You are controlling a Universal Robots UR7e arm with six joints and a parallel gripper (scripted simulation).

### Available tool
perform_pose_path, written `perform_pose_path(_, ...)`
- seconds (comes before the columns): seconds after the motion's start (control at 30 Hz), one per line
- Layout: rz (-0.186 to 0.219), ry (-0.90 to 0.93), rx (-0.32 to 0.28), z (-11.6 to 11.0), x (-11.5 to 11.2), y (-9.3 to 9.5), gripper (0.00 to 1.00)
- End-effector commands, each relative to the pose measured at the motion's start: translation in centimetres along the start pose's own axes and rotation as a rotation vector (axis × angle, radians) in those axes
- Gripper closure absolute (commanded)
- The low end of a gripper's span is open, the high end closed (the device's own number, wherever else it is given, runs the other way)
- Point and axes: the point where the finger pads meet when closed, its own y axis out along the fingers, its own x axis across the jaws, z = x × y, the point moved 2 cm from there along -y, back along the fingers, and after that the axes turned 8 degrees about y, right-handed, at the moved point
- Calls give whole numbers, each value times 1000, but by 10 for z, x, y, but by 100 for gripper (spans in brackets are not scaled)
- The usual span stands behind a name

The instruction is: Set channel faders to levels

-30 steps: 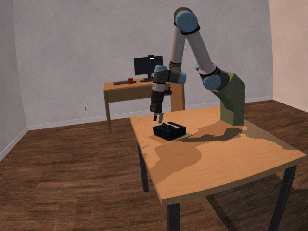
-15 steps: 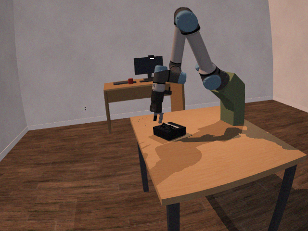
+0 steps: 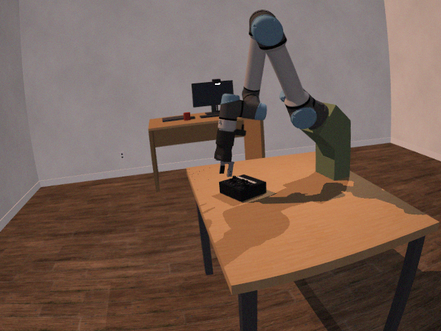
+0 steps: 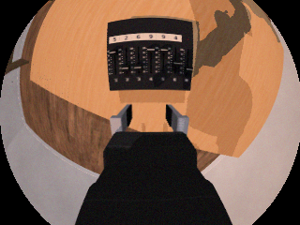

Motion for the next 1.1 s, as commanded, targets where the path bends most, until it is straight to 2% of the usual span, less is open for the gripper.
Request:
perform_pose_path(0.0,0,-1,-1,0,0,0,0)
perform_pose_path(0.3,1,4,3,0,-1,-1,0)
perform_pose_path(0.63,11,57,48,8,-11,-14,0)
perform_pose_path(1.07,39,265,173,41,-21,-60,0)
